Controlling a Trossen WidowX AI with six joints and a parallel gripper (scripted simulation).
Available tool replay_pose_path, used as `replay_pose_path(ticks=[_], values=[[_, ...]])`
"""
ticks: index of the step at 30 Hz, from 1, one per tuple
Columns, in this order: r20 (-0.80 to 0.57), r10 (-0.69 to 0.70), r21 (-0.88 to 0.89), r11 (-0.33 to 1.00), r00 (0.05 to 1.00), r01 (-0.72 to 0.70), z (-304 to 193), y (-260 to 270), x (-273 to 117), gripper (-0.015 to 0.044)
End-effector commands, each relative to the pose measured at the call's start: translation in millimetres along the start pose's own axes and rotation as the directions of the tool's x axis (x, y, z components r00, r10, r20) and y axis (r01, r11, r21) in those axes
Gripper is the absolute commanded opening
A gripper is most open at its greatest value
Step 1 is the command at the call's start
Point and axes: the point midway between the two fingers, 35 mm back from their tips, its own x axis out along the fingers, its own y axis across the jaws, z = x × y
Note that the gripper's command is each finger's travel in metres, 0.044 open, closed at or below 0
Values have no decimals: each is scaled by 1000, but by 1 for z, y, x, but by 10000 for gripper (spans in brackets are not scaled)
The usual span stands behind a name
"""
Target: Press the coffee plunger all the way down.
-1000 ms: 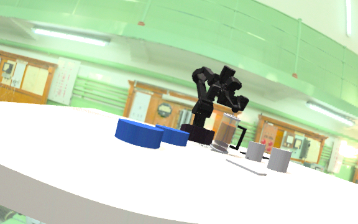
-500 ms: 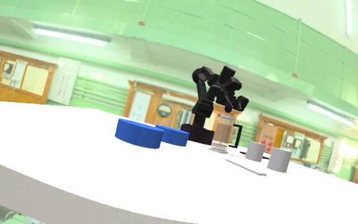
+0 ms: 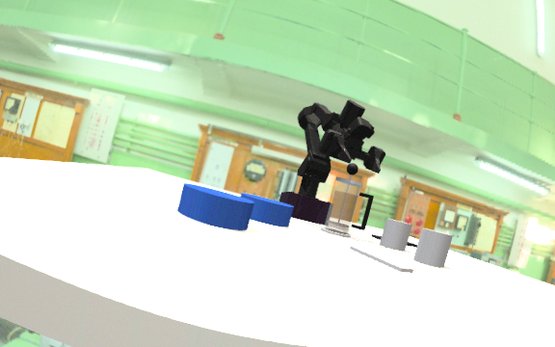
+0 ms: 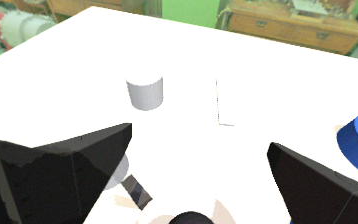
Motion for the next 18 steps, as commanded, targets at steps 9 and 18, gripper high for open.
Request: replay_pose_path(ticks=[9, 18], values=[[-11, 2, -2, 1000, 1000, -2, 40, -1, -78, 440], [-12, -3, 1, 1000, 1000, 3, 38, -2, -78, 440]])
